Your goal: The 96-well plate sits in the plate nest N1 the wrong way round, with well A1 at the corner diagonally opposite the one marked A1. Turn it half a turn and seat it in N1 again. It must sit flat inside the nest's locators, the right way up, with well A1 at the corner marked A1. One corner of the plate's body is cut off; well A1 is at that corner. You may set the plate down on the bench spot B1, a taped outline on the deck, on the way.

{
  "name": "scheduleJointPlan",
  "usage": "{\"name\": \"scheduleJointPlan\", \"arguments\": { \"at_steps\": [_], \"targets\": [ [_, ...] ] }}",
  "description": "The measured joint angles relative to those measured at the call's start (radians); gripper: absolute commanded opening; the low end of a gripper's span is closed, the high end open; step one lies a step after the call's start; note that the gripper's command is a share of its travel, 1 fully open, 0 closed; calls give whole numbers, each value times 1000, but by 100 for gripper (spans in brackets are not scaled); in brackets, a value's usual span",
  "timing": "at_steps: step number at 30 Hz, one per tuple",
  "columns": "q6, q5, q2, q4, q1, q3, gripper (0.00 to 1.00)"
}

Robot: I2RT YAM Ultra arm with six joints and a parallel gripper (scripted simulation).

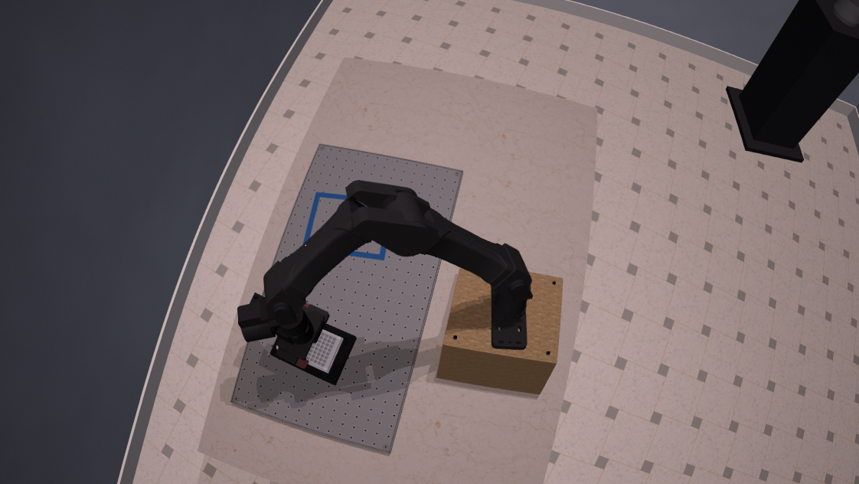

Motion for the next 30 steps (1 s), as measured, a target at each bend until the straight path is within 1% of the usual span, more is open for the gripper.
{"name": "scheduleJointPlan", "arguments": {
  "at_steps": [8,23,30],
  "targets": [
    [-1,0,1,6,0,-14,0],
    [-3,0,0,15,-2,-14,0],
    [-4,1,-1,20,-2,-23,0]
  ]
}}
